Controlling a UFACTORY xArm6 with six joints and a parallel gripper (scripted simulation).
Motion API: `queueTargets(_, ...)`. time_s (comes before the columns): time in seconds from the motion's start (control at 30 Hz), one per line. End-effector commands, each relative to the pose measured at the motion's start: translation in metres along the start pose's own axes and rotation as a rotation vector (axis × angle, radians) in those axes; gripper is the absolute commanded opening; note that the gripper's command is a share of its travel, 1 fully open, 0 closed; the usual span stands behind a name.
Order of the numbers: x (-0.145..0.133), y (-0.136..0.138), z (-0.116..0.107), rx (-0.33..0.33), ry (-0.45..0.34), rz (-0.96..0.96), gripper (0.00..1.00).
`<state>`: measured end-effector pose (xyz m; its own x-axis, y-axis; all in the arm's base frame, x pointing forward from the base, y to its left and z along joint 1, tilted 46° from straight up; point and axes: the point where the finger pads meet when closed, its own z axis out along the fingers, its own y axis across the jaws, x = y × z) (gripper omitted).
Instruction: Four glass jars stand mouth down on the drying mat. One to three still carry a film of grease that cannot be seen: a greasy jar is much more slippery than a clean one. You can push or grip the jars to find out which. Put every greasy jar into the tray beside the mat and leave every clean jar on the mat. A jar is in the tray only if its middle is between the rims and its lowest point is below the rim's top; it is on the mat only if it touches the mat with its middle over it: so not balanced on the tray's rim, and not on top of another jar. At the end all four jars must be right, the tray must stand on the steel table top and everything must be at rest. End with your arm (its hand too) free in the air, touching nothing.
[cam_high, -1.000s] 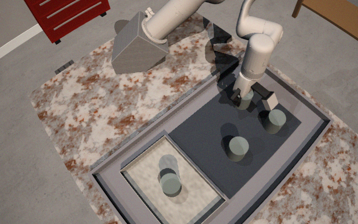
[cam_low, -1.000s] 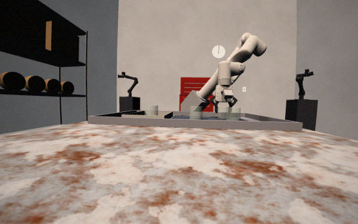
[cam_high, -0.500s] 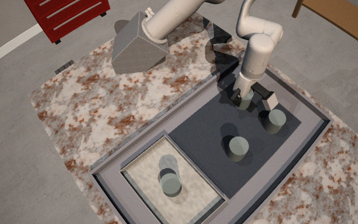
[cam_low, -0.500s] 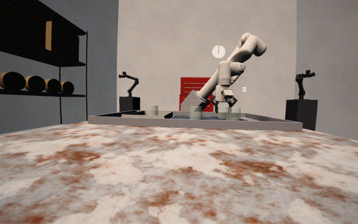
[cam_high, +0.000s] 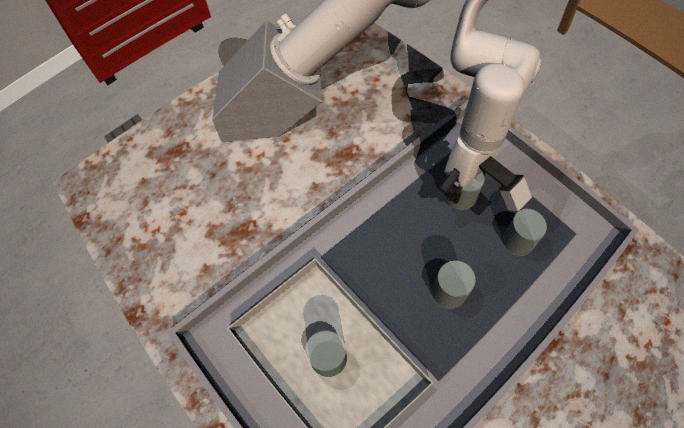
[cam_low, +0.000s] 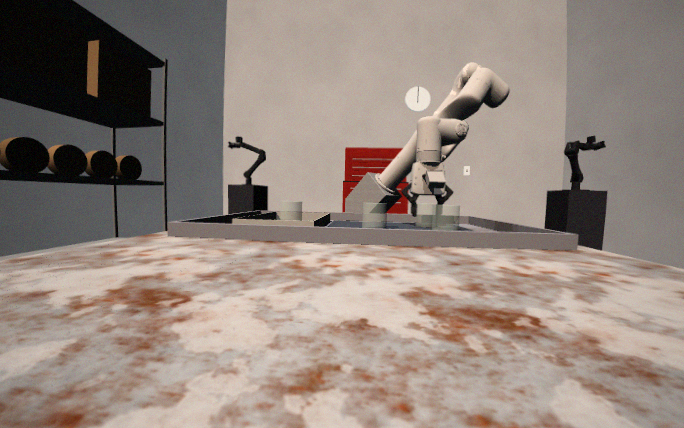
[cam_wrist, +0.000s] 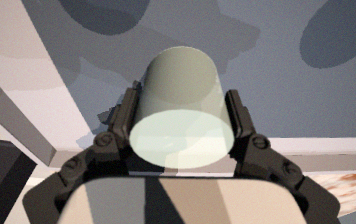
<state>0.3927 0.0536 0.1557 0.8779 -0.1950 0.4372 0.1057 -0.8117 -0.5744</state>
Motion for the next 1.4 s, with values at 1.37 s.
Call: queueTargets(1.37,0.0009,-0.0001,-0.0005,0.000,0.002,-0.001,0.67)
